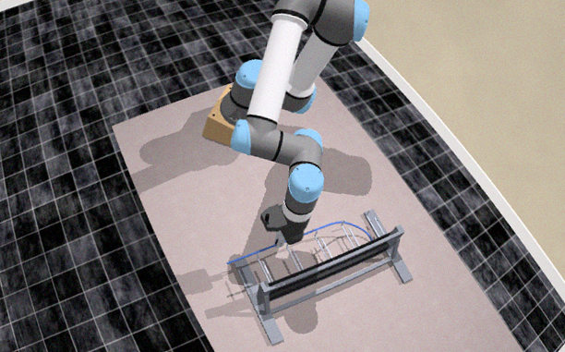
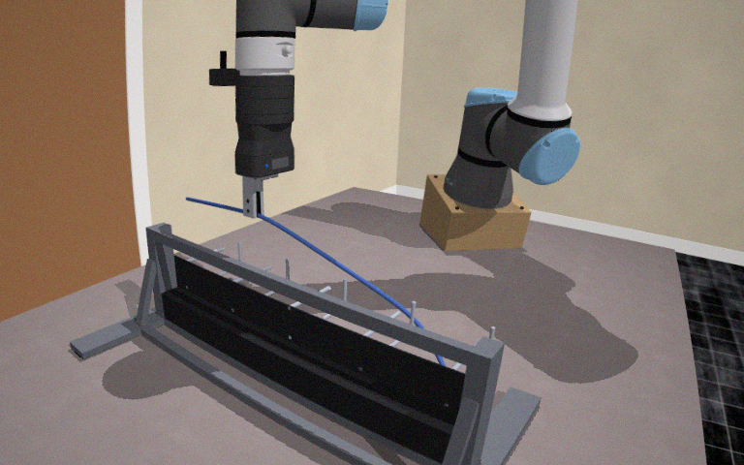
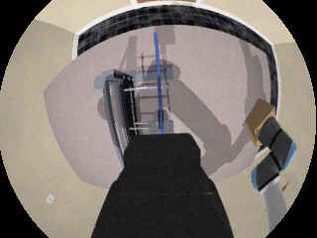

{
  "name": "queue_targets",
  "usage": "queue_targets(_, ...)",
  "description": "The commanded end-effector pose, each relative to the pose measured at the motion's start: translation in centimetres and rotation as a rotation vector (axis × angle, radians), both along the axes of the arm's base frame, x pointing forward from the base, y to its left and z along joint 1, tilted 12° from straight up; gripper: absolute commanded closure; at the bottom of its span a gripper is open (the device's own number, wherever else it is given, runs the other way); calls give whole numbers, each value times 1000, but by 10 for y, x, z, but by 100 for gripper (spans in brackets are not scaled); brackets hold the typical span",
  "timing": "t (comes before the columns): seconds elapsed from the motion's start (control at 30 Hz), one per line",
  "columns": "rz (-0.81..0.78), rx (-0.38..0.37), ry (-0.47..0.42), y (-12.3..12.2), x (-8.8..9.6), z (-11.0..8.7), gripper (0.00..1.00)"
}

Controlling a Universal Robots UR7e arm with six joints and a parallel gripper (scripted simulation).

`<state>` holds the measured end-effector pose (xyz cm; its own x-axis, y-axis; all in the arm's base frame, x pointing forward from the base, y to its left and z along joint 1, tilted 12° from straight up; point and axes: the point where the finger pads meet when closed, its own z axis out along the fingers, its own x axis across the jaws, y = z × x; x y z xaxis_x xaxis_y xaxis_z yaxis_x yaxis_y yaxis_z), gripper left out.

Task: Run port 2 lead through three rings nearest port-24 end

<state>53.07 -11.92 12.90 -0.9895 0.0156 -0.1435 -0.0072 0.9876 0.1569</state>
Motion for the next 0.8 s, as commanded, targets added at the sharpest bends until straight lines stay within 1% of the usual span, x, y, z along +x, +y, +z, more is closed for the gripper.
queue_targets(0.0, -2, -5, -3, -1, 2, -4, 100)
queue_targets(0.37, -2, -5, -3, 2, 4, -23, 100)
queue_targets(0.43, -2, -5, -3, 2, 4, -23, 100)
queue_targets(0.77, -2, -5, -3, 5, 7, -43, 100)
